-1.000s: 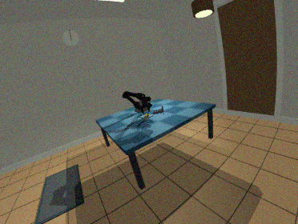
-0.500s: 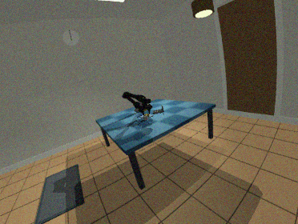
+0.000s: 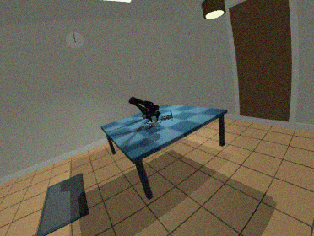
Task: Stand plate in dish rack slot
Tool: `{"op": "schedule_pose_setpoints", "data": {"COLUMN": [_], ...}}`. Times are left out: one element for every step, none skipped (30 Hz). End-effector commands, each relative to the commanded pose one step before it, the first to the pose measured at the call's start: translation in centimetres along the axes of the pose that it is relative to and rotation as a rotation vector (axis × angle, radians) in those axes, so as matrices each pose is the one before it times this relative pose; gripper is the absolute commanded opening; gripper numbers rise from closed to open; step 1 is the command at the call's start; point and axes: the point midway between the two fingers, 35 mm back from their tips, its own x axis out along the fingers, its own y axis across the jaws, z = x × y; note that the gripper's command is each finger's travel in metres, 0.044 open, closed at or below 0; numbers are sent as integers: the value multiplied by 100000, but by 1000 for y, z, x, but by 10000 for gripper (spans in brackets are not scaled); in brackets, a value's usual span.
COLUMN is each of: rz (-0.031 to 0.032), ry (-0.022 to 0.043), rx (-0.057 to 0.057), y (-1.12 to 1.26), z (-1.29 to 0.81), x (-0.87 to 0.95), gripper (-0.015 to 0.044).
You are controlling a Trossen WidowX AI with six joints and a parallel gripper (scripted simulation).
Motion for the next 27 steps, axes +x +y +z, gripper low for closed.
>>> {"op": "schedule_pose_setpoints", "data": {"rz": [-337, 0, 0, 0, 0, 0, 0, 0, 0, 0, 0, 18, 55, 92, 130, 170, 210, 236, 240, 244, 247, 190, 188, 186, 184, 181, 179], "ry": [70, 0, 0, 0, 0, 0, 0, 0, 0, 0, 0, -56, -168, -279, -388, -497, -604, -663, -659, -654, -649, -387, -383, -380, -376, -373, -369], "rx": [-469, 0, 0, 0, 0, 0, 0, 0, 0, 0, 0, 3, 7, 12, 16, 20, 23, 24, 22, 20, 18, -155, -157, -158, -159, -160, -161], "y": [-22, 0, 0, 0, 0, 0, 0, 0, 0, 0, 0, 4, 11, 19, 26, 34, 41, 45, 45, 45, 44, 38, 37, 36, 35, 33, 32], "z": [-30, 0, 0, 0, 0, 0, 0, 0, 0, 0, 0, 14, 42, 68, 93, 115, 134, 139, 131, 122, 113, 113, 105, 97, 89, 81, 73], "x": [127, 0, 0, 0, 0, 0, 0, 0, 0, 0, 0, -46, -139, -232, -326, -420, -515, -572, -575, -577, -578, -512, -513, -515, -516, -518, -519], "gripper": [381, 374, 367, 361, 354, 347, 341, 334, 327, 321, 294, 268, 242, 216, 189, 163, 137, 111, 84, 58, 32, 6, 0, 0, 0, 0, 0]}}
